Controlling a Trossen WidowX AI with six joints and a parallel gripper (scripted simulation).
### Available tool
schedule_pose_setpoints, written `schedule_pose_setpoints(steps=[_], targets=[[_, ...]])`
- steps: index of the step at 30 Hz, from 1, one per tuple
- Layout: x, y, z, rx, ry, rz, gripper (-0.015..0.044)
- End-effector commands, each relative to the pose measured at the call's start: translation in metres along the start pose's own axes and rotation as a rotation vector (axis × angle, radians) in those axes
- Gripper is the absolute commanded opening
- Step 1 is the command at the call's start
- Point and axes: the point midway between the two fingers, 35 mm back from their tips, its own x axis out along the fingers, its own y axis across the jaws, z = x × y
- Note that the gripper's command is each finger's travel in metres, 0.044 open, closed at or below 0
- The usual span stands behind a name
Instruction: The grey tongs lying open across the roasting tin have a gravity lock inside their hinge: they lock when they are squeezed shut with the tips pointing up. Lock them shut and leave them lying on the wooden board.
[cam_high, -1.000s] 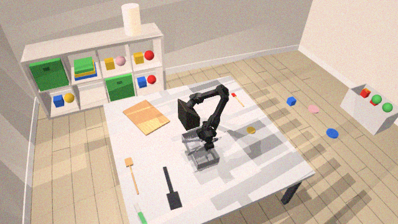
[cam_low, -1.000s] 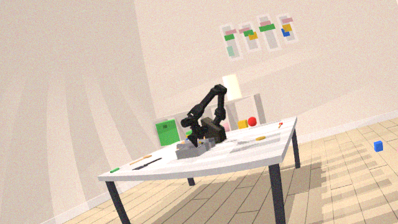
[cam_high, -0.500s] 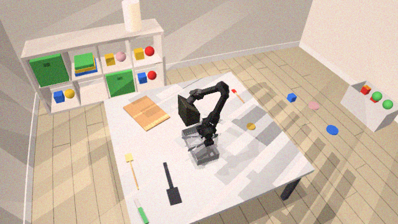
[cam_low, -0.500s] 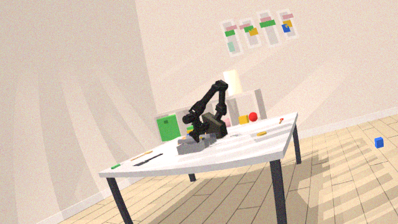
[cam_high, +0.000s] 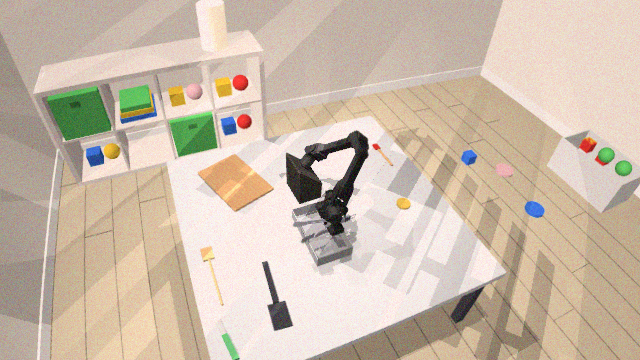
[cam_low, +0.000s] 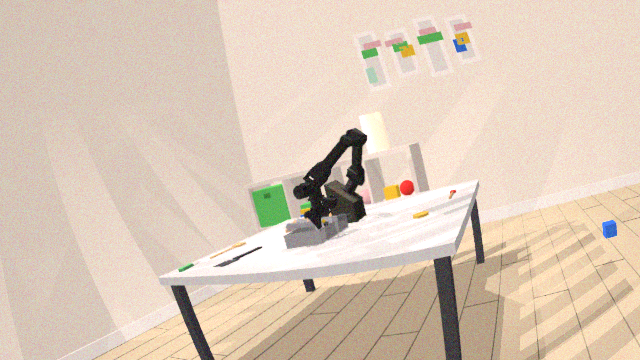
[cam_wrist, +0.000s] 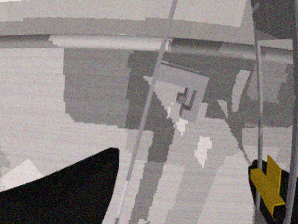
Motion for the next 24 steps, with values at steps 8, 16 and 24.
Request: schedule_pose_setpoints(steps=[8, 16, 24], targets=[[-0.0004, -0.0005, 0.0001, -0.002, 0.000, -0.001, 0.0220], [-0.0004, -0.0005, 0.0001, -0.002, 0.000, -0.001, 0.0167], [-0.0004, -0.0005, 0.0001, -0.002, 0.000, -0.001, 0.0113]])
